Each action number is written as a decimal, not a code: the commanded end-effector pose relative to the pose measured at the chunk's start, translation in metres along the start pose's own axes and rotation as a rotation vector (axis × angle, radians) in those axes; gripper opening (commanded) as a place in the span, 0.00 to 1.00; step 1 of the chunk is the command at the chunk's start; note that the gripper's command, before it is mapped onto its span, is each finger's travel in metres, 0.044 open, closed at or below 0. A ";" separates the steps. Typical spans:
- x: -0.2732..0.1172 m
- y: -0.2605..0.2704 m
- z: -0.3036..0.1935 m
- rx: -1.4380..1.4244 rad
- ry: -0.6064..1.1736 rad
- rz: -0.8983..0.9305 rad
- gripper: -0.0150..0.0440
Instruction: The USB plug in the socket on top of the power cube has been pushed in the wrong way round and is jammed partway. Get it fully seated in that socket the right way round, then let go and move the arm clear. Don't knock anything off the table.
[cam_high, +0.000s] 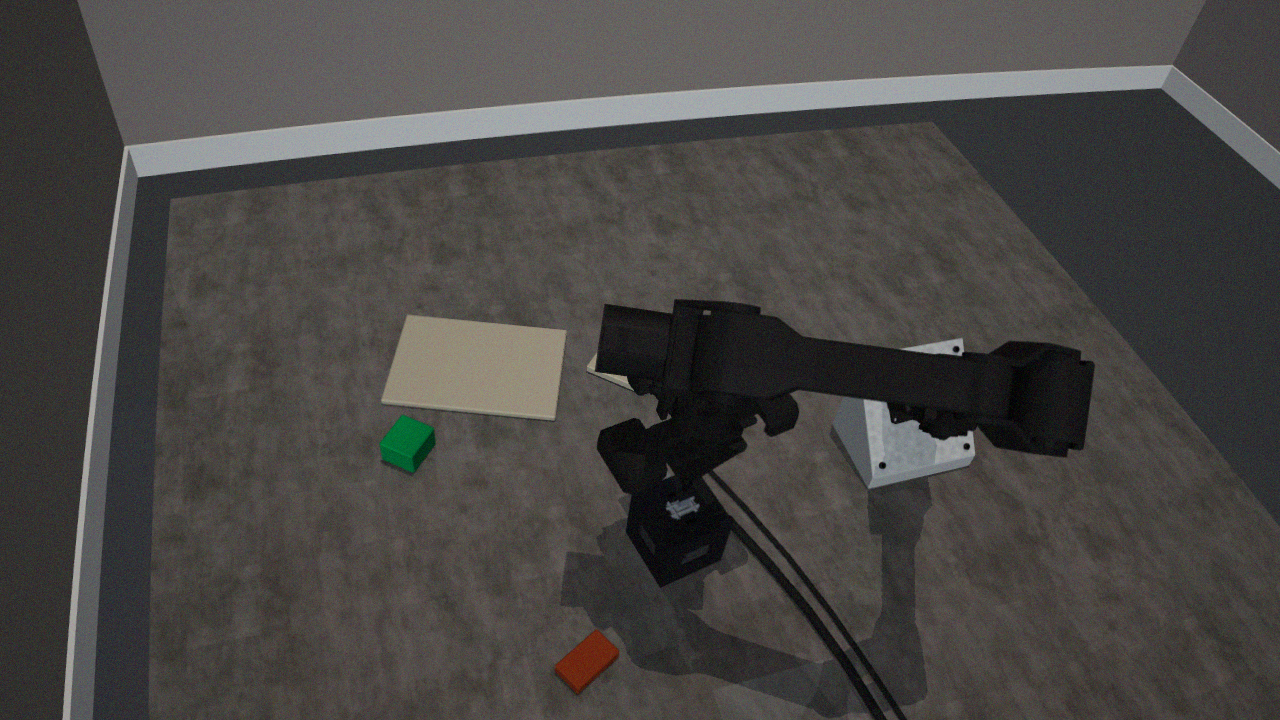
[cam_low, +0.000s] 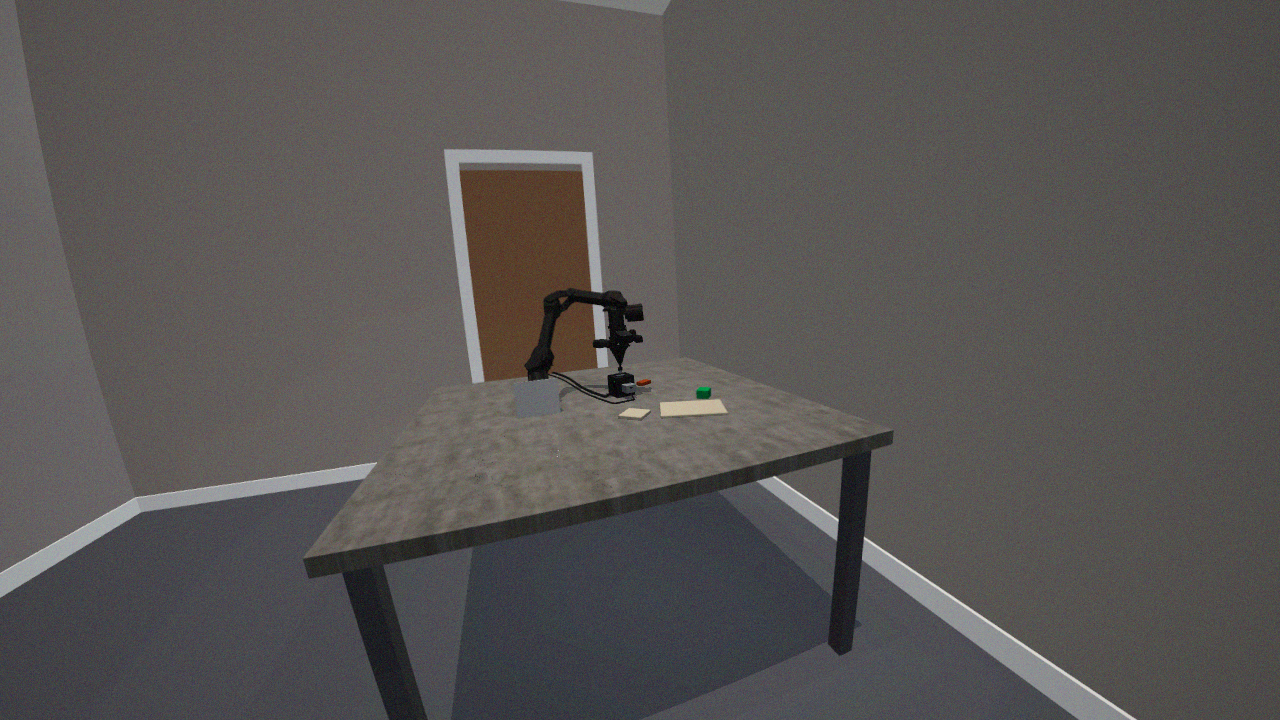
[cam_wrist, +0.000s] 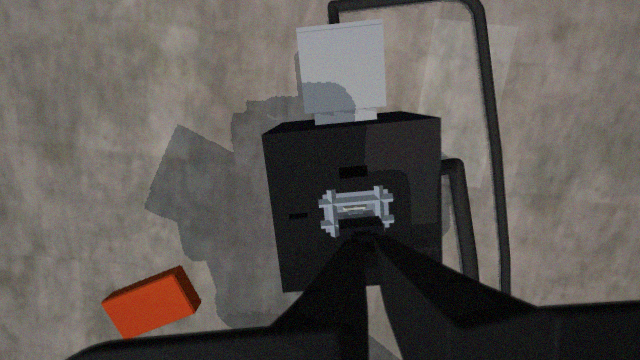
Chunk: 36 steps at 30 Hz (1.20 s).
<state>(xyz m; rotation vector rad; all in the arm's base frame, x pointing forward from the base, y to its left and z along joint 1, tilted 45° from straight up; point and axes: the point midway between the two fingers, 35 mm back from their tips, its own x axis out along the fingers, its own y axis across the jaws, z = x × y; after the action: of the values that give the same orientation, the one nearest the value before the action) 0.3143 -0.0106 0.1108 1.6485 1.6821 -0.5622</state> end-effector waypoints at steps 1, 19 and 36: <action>0.001 -0.001 0.001 0.005 -0.003 -0.001 0.25; 0.003 -0.001 0.000 0.005 -0.003 -0.001 0.25; 0.005 -0.001 0.000 0.005 -0.003 -0.001 0.25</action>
<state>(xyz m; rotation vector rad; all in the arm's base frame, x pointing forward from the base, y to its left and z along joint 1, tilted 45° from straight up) 0.3144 -0.0078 0.1075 1.6470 1.6820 -0.5644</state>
